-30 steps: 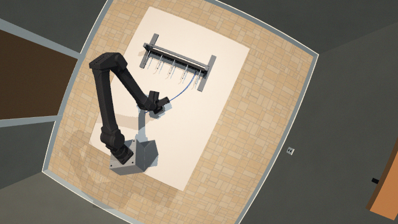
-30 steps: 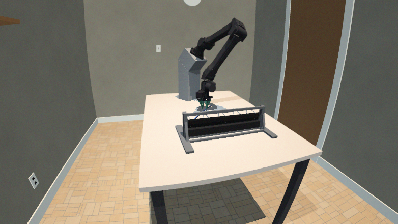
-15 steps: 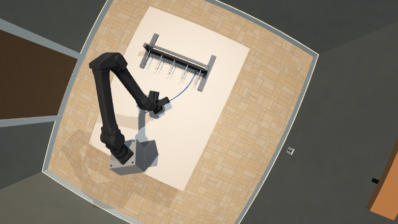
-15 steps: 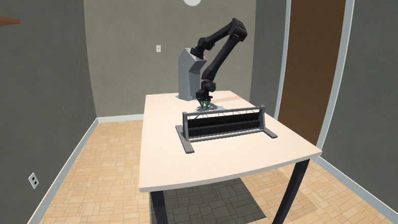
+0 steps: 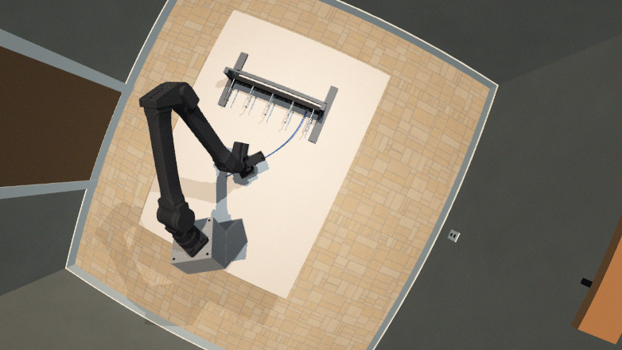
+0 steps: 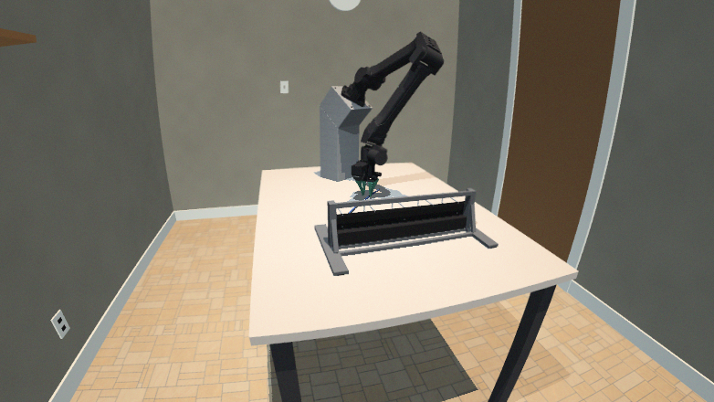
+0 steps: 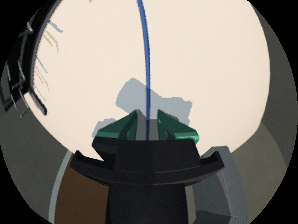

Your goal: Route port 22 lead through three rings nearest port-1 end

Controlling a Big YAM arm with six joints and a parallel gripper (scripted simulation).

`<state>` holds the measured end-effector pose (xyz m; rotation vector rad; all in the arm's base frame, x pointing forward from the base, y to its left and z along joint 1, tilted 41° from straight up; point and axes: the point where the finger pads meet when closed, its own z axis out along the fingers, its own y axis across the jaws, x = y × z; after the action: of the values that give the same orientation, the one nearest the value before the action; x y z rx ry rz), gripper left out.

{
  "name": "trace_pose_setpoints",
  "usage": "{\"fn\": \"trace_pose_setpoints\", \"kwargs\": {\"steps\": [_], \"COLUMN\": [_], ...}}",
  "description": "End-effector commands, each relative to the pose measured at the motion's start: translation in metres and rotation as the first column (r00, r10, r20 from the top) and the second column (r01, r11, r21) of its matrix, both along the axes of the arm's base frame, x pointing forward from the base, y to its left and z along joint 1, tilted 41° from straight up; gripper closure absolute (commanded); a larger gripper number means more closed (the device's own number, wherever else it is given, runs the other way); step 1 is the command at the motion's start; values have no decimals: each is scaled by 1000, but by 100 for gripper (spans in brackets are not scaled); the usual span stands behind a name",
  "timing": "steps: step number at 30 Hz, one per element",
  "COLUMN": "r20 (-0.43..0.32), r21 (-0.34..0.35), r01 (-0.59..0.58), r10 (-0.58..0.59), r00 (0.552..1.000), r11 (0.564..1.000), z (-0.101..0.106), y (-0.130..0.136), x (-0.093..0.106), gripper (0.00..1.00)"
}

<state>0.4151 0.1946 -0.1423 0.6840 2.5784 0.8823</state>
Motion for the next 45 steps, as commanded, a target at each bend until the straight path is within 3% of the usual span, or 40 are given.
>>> {"fn": "trace_pose_setpoints", "kwargs": {"steps": [1, 45], "r20": [-32, -30], "r21": [-10, -10], "r01": [-4, -4], "r10": [4, 4], "r00": [999, 1000], "r11": [1000, 1000], "z": [-11, -11], "y": [0, 0], "x": [-17, -18], "gripper": [68, 68]}}
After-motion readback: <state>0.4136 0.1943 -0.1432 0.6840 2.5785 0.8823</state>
